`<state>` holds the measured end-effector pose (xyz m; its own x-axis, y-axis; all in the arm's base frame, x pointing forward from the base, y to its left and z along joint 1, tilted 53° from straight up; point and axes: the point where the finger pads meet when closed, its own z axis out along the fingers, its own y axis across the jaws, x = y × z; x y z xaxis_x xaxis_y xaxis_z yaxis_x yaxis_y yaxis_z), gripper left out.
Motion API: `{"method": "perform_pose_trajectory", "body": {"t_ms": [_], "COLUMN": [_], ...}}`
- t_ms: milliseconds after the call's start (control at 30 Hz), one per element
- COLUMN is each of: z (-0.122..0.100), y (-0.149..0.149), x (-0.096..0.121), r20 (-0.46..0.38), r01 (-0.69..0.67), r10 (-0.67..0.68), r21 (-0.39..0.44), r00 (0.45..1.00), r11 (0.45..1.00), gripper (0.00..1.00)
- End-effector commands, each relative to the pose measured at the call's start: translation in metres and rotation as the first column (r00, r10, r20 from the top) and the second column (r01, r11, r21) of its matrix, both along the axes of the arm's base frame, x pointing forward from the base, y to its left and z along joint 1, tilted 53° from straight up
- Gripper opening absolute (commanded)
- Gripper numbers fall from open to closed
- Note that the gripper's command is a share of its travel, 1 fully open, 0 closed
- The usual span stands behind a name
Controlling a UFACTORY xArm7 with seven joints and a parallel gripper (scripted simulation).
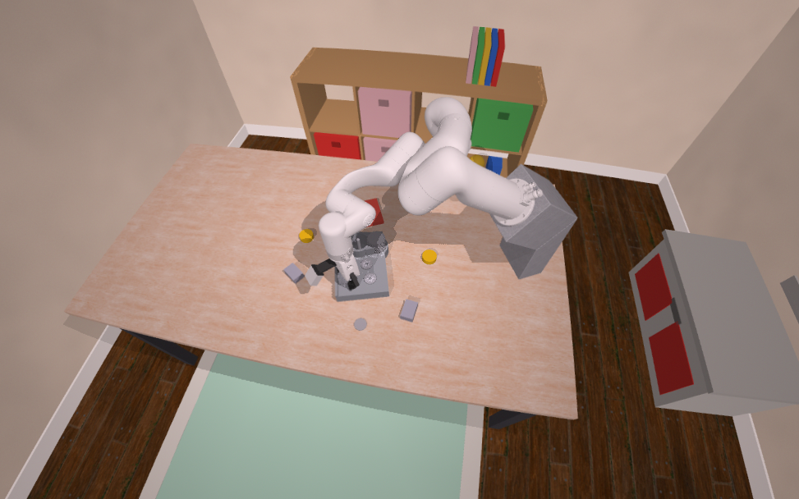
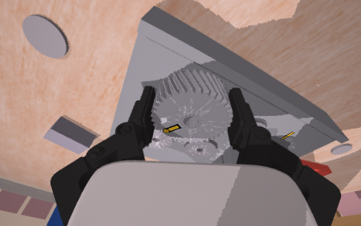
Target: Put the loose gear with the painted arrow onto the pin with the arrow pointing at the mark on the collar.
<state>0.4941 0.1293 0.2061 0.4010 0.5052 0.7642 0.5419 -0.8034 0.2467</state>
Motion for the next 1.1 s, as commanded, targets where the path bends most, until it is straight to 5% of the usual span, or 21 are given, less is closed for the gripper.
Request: {"method": "perform_pose_trajectory", "body": {"t_ms": [0, 1067], "z": [0.000, 0.023], "y": [0.001, -0.012], "x": [-0.001, -0.029], "r20": [0.001, 0.001], "r01": [-0.002, -0.002], "r10": [0.002, 0.002], "r21": [0.000, 0.000], "r00": [1.000, 1.000], "r11": [1.000, 1.000], "gripper": [0.00, 0.00]}}
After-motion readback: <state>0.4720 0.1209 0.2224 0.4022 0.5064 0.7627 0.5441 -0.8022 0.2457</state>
